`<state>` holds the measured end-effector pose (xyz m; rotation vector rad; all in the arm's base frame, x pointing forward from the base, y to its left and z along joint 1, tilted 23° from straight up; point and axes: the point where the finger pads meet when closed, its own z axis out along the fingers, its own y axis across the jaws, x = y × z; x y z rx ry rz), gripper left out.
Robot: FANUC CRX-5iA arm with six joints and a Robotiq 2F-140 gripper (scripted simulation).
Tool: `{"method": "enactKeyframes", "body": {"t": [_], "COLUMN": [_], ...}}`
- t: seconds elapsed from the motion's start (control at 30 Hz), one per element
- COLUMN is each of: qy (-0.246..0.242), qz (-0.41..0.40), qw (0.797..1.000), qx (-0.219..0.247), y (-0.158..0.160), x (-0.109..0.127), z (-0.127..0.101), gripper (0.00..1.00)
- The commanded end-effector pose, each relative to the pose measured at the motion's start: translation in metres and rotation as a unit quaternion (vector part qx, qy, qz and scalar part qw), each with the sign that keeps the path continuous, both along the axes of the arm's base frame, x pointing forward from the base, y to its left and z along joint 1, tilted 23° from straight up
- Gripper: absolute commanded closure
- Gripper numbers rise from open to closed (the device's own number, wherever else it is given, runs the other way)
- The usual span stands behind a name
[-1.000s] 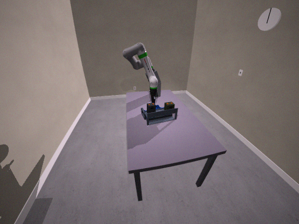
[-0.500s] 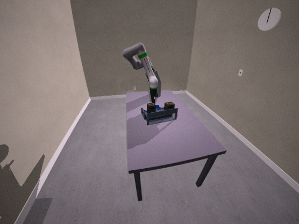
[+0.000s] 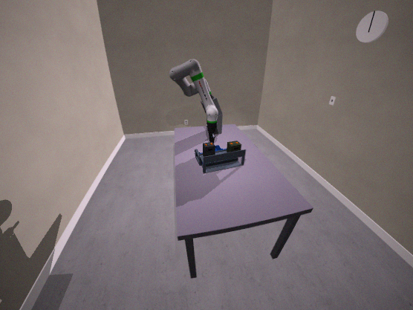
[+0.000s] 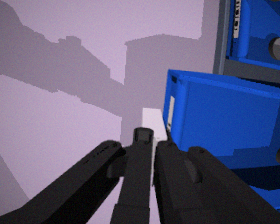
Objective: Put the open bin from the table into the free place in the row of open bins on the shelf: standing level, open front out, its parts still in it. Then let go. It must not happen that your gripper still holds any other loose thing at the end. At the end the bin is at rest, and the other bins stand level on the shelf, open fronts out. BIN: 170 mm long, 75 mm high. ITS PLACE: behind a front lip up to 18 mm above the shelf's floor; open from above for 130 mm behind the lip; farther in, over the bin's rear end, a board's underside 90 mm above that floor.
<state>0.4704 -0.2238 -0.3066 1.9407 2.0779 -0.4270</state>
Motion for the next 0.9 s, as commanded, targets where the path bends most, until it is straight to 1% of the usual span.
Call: {"method": "enactKeyframes", "body": {"t": [0.0, 0.87], "qy": [0.0, 0.0], "qz": [0.0, 0.0], "qw": [1.0, 1.0], "qx": [0.0, 0.0], "y": [0.0001, 0.0006], "x": [0.0006, 0.0079], "z": [0.0001, -0.0002], "gripper": [1.0, 1.0]}}
